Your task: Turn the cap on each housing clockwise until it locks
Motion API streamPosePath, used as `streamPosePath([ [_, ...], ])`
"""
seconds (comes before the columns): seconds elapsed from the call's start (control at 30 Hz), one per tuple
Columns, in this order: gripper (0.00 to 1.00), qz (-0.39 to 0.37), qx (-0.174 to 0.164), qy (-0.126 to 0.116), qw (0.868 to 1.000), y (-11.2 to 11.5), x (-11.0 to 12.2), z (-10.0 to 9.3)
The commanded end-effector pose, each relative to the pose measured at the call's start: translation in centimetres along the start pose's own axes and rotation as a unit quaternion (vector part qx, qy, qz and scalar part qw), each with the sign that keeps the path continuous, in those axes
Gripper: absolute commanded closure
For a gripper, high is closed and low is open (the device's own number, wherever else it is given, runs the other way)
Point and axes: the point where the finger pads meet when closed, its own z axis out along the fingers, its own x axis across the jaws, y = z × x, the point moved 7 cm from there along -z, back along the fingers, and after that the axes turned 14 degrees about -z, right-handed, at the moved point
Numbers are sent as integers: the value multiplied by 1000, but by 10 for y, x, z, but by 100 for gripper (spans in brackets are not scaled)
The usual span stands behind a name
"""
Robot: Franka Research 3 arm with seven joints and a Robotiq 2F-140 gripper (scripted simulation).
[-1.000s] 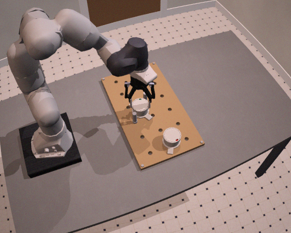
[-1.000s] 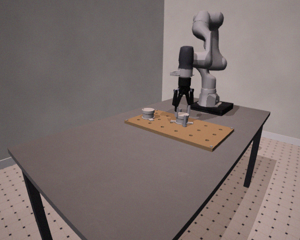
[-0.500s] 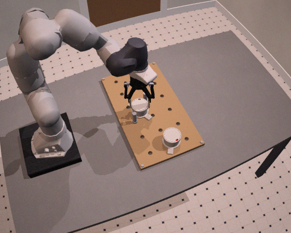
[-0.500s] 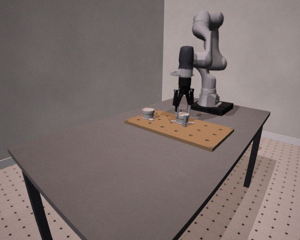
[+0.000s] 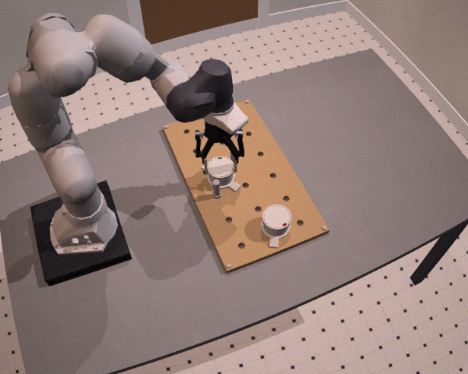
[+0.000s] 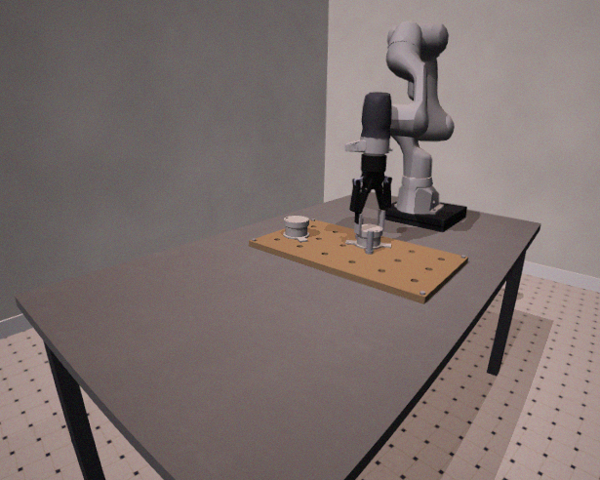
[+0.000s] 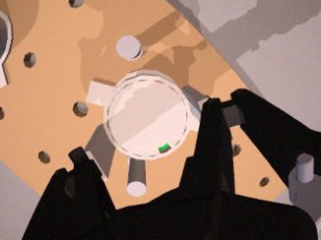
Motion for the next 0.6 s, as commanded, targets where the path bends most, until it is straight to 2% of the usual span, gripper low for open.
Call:
streamPosePath([
  [0.0, 90, 2, 1, 2, 1000, 3, 4, 1],
  [0.57, 90, 2, 1, 2, 1000, 18, 24, 1],
])
